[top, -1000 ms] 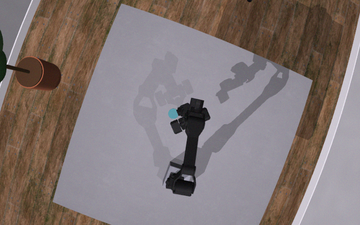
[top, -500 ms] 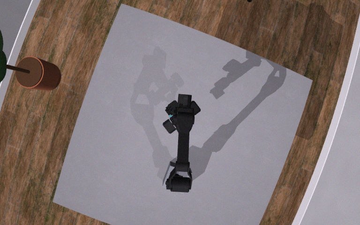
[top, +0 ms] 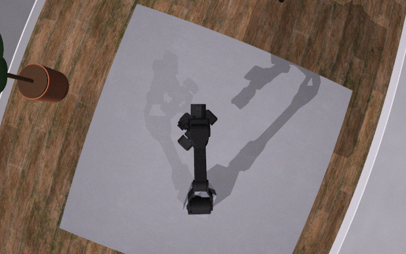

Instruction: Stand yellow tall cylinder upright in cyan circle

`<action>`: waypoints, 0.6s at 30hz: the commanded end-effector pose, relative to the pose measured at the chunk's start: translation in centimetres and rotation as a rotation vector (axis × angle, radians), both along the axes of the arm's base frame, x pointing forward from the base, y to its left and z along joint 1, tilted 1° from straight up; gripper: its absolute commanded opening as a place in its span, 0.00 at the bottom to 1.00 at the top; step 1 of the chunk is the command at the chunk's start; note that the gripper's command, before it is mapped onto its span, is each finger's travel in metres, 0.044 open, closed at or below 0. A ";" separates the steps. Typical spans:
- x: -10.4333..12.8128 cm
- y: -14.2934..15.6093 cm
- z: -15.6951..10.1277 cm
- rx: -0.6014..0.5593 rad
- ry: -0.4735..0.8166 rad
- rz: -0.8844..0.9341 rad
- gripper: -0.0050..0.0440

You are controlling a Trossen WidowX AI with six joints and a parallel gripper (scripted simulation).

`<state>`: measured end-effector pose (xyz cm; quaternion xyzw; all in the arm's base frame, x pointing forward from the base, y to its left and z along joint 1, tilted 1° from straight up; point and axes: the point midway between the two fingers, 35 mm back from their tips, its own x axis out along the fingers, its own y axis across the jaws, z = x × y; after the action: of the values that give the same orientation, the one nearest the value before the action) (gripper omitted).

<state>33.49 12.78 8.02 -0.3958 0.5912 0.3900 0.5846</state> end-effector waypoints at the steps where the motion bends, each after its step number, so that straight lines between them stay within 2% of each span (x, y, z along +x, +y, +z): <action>1: 0.3 0.6 0.9 0.014 -0.024 0.021 0.32; 18: 0.8 0.6 -0.3 0.077 -0.039 -0.027 0.32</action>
<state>33.94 13.29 7.52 -0.3823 0.5790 0.3968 0.6009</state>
